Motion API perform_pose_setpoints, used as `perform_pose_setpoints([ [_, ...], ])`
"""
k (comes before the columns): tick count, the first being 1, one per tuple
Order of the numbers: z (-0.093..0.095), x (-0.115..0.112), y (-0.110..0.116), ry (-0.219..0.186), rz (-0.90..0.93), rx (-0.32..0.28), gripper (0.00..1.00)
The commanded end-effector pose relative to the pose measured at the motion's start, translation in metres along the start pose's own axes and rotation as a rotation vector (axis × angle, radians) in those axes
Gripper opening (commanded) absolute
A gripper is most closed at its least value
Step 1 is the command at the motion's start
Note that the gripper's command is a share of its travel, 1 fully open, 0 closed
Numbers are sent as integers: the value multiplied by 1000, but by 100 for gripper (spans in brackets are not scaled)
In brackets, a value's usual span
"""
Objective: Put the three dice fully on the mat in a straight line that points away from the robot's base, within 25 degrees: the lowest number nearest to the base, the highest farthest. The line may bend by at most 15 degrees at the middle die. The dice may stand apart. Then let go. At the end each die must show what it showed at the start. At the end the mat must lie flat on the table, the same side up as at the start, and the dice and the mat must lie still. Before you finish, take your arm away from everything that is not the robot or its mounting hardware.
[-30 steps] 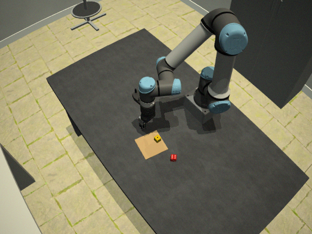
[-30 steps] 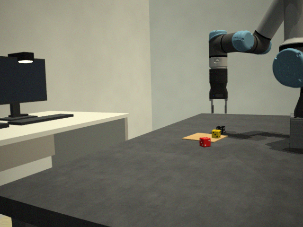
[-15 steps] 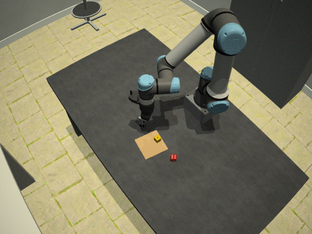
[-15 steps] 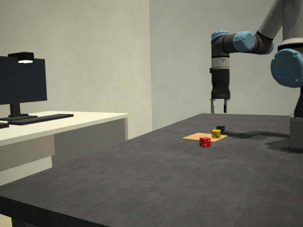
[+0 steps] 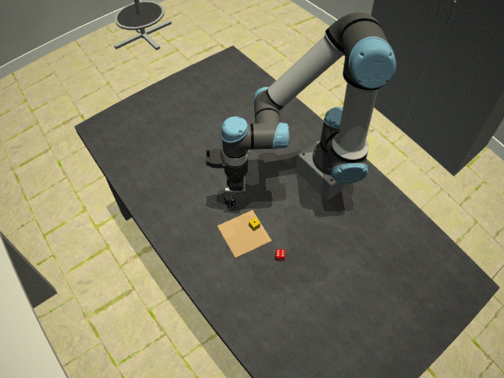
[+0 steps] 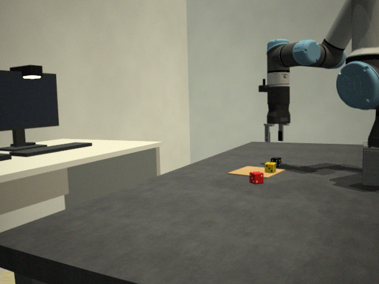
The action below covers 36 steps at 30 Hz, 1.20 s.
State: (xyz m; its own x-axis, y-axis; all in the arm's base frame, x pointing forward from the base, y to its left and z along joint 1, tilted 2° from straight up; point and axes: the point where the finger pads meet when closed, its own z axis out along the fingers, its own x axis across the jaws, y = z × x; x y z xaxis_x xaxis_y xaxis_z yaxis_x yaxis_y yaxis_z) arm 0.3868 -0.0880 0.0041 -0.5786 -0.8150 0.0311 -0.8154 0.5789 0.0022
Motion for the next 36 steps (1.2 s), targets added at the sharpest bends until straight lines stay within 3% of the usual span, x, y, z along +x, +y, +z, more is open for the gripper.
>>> perform_pose_setpoints([
  [1, 0, 3, -2, 0, -160, 1, 100],
  [20, 1, 8, -3, 0, -460, 1, 100],
  [36, 1, 9, -3, 0, -536, 1, 100],
])
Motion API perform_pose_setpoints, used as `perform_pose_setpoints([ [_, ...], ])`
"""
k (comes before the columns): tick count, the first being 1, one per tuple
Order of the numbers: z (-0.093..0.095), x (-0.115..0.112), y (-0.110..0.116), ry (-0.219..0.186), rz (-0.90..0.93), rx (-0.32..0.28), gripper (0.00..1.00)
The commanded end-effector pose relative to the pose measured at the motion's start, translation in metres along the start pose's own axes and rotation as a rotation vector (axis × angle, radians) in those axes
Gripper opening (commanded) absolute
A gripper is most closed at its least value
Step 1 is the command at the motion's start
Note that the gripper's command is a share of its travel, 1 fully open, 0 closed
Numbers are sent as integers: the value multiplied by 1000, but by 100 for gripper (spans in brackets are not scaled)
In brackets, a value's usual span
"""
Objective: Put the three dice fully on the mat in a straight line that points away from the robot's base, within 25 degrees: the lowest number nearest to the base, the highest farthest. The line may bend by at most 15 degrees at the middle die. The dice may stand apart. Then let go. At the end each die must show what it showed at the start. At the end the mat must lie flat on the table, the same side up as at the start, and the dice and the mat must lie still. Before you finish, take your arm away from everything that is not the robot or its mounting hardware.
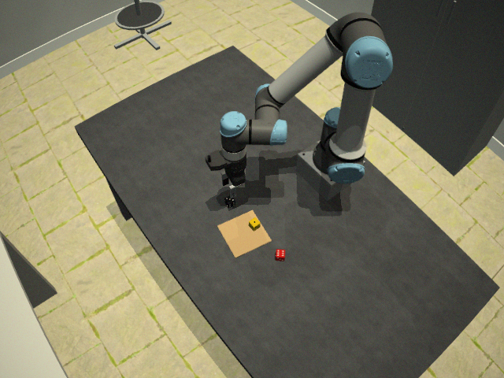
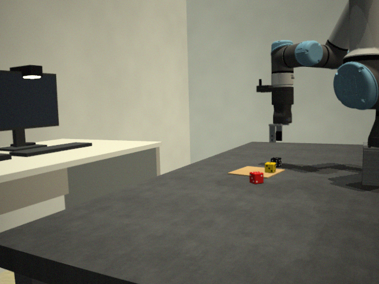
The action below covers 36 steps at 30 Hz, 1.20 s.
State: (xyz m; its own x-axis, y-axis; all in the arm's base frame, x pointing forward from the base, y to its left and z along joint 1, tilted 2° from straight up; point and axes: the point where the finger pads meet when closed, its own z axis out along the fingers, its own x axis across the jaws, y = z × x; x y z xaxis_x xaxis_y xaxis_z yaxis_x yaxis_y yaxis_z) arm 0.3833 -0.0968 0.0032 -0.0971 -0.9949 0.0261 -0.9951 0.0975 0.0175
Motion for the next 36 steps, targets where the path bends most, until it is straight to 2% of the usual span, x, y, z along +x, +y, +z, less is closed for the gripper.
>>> perform_pose_setpoints([
  [1, 0, 0, 0, 1, -18, 1, 100],
  [9, 0, 0, 0, 1, -20, 1, 100],
  [10, 0, 0, 0, 1, -20, 1, 87],
  [36, 0, 0, 0, 1, -20, 1, 87],
])
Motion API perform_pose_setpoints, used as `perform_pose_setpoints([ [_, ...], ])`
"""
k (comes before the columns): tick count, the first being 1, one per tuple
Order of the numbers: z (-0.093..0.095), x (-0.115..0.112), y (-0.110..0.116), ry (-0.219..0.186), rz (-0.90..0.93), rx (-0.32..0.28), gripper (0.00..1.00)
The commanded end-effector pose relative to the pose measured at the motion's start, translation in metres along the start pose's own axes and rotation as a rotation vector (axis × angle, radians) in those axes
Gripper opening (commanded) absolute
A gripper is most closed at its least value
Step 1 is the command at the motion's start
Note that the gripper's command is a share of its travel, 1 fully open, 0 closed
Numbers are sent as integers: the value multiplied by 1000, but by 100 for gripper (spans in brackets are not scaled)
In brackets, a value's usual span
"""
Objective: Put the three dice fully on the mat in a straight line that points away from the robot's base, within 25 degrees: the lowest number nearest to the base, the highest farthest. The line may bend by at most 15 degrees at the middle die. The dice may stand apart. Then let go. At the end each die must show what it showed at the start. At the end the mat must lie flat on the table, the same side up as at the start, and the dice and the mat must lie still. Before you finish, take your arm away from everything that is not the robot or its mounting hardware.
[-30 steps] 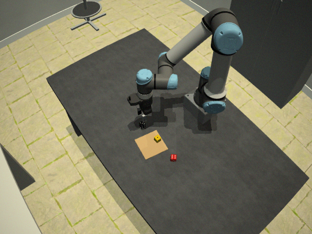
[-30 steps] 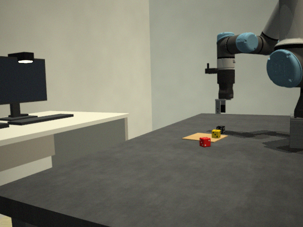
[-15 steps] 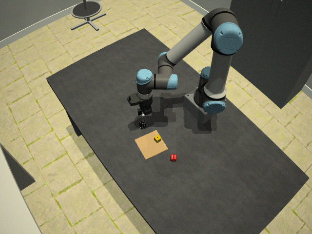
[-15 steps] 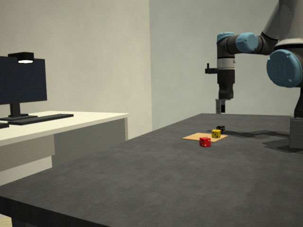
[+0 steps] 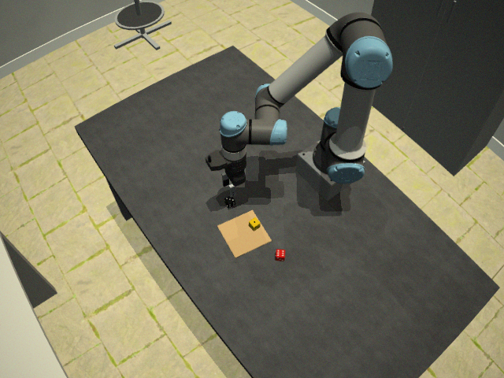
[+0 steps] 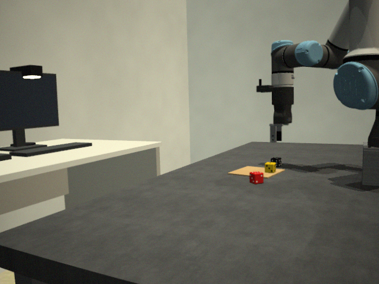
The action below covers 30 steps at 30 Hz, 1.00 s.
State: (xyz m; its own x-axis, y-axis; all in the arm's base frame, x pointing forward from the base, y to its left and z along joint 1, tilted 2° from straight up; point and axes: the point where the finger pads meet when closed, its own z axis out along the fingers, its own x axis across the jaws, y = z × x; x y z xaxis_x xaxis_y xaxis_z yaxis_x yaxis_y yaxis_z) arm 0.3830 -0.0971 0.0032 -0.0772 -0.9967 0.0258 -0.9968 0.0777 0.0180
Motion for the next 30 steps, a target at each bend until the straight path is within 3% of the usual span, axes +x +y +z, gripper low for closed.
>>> perform_pose_setpoints([
  [1, 0, 0, 0, 1, 0, 1, 87],
  [21, 3, 0, 0, 0, 0, 1, 87],
  [30, 13, 0, 0, 0, 0, 1, 87],
])
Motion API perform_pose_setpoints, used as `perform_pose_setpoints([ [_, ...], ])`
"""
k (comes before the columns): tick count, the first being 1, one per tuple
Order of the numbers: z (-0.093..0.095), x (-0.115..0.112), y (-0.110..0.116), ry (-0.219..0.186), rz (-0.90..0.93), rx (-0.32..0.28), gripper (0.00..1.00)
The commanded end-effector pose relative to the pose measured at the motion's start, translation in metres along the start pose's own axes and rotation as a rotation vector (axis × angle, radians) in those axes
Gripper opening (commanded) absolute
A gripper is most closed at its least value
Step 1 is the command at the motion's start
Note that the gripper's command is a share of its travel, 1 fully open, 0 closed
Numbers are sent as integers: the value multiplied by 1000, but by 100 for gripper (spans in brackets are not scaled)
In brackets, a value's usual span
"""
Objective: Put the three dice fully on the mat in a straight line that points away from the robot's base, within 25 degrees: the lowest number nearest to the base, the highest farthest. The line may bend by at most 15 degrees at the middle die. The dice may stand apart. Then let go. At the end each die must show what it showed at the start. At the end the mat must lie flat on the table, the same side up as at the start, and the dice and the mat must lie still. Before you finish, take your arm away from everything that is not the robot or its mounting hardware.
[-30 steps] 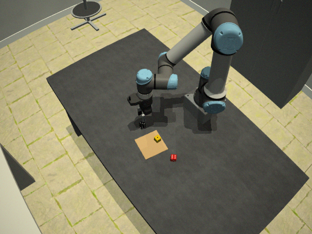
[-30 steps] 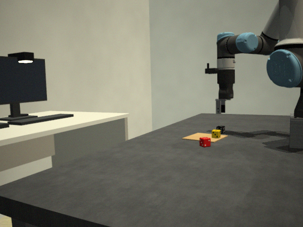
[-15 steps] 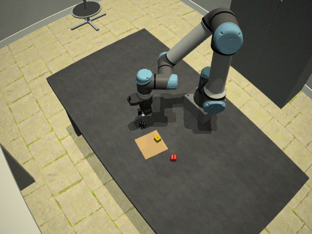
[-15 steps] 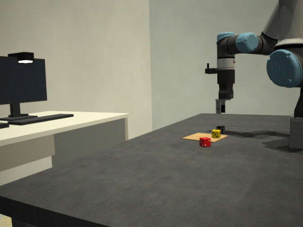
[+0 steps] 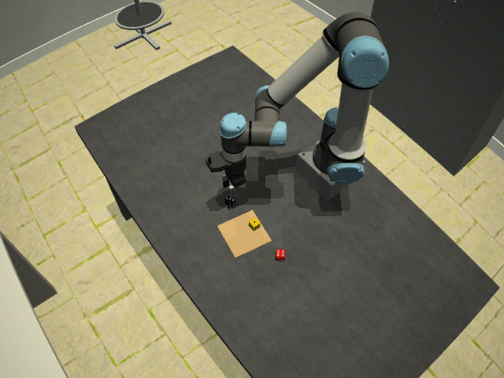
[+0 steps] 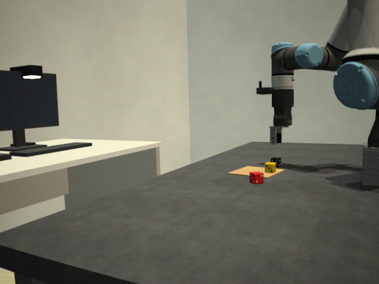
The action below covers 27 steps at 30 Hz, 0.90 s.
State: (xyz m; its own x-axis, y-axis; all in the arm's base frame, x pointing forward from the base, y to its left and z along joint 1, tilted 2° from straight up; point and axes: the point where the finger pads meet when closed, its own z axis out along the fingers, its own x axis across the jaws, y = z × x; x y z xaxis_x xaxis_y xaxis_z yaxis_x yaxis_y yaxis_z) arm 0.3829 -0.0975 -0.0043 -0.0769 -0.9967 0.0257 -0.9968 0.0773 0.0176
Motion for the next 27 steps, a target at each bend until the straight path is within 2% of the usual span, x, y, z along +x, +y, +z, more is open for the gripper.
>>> perform_pose_setpoints([
  [1, 7, 0, 0, 0, 0, 1, 87],
  [27, 38, 1, 0, 0, 0, 1, 87],
])
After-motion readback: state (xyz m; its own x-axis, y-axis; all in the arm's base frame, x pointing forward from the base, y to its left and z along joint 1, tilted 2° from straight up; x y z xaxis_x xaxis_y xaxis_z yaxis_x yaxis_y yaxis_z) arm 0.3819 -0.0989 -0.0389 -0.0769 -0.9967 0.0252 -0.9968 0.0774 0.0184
